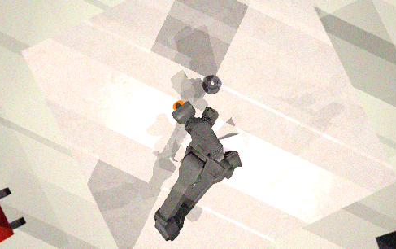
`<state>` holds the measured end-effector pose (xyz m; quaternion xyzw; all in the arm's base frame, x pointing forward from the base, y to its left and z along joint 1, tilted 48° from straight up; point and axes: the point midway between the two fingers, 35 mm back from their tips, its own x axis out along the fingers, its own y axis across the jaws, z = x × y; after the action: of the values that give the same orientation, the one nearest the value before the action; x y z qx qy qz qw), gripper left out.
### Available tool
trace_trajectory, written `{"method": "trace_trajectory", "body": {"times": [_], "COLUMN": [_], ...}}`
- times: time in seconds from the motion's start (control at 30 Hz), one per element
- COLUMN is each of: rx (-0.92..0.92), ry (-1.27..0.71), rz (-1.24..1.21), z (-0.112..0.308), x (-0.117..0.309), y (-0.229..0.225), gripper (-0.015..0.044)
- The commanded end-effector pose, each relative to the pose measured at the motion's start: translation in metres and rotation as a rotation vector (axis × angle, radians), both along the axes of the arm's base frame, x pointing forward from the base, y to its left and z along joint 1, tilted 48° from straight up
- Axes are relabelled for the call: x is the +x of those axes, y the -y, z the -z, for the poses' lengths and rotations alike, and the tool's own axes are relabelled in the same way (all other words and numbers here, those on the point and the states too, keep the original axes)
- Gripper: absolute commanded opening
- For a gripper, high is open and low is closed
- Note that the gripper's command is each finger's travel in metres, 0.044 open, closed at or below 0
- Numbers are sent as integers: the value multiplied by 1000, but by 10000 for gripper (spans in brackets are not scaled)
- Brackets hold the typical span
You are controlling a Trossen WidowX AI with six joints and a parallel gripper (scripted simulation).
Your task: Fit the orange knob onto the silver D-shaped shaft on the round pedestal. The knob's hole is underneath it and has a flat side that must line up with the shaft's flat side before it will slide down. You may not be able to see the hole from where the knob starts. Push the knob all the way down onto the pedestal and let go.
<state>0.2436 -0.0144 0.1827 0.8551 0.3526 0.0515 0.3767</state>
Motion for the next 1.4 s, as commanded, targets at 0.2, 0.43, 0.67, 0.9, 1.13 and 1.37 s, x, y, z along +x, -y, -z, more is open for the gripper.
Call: {"method": "trace_trajectory", "body": {"times": [0.2, 0.43, 0.67, 0.9, 1.13, 1.37], "rx": [0, 0, 0, 0, -1, -24], "ry": [0, 0, 0, 0, 2, -37], "rz": [0, 0, 0, 0, -3, -45], "z": [0, 0, 0, 0, 2, 6], "x": [0, 0, 0, 0, 0, 1], "y": [0, 0, 0, 0, -3, -9], "gripper": [0, 0, 0, 0, 0, 0]}}
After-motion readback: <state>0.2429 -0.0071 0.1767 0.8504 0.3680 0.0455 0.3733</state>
